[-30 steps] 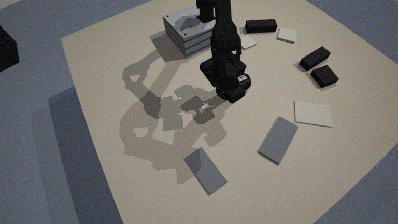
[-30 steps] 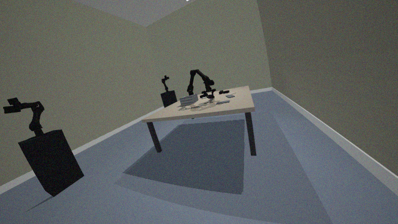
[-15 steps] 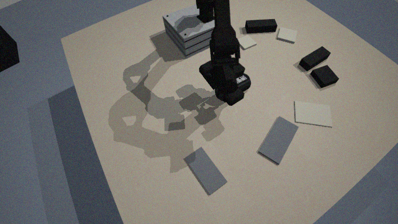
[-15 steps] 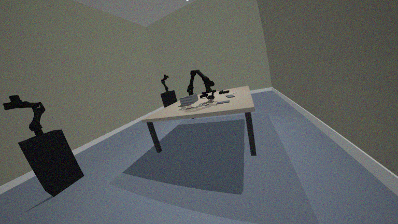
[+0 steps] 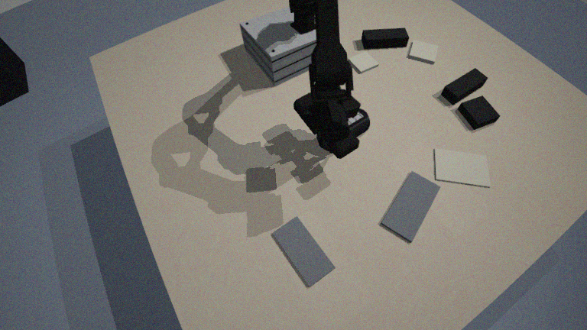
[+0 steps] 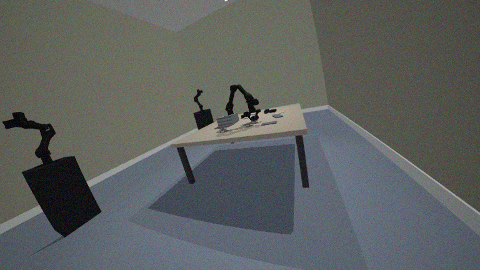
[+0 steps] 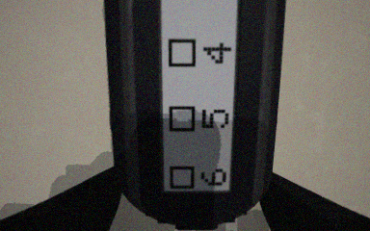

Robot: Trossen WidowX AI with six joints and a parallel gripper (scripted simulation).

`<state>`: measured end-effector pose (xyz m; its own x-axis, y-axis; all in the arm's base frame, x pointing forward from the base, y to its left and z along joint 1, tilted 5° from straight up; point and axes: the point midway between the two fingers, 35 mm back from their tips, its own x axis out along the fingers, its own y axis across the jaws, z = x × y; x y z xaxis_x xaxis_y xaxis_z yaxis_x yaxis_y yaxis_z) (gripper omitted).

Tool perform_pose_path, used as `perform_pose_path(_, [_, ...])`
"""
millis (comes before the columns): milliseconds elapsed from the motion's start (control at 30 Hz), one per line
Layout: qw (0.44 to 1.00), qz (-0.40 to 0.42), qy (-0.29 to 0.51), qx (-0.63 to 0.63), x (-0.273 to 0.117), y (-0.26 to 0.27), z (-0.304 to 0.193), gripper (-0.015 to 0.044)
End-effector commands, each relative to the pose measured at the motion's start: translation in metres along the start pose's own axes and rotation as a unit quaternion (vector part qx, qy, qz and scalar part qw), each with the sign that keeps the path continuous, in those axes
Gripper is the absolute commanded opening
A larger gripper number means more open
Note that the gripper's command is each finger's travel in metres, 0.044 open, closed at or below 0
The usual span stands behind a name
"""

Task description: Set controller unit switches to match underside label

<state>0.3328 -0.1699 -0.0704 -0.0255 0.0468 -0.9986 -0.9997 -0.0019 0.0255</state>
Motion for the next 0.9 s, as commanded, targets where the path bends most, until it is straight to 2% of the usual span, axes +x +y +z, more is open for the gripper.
perform_pose_path(0, [1.0, 0.003, -0.003, -0.002, 0.006, 0.0012, 0.0011, 0.0335])
perform_pose_path(533, [1.0, 0.001, -0.001, 0.0, 0.0081, 0.0005, 0.0002, 0.0335])
perform_pose_path(667, [1.0, 0.001, 0.0, 0.0, 0.0088, 0.0004, -0.0001, 0.044])
perform_pose_path(867, [1.0, 0.001, 0.0, 0.0, 0.0088, 0.0004, -0.0001, 0.044])
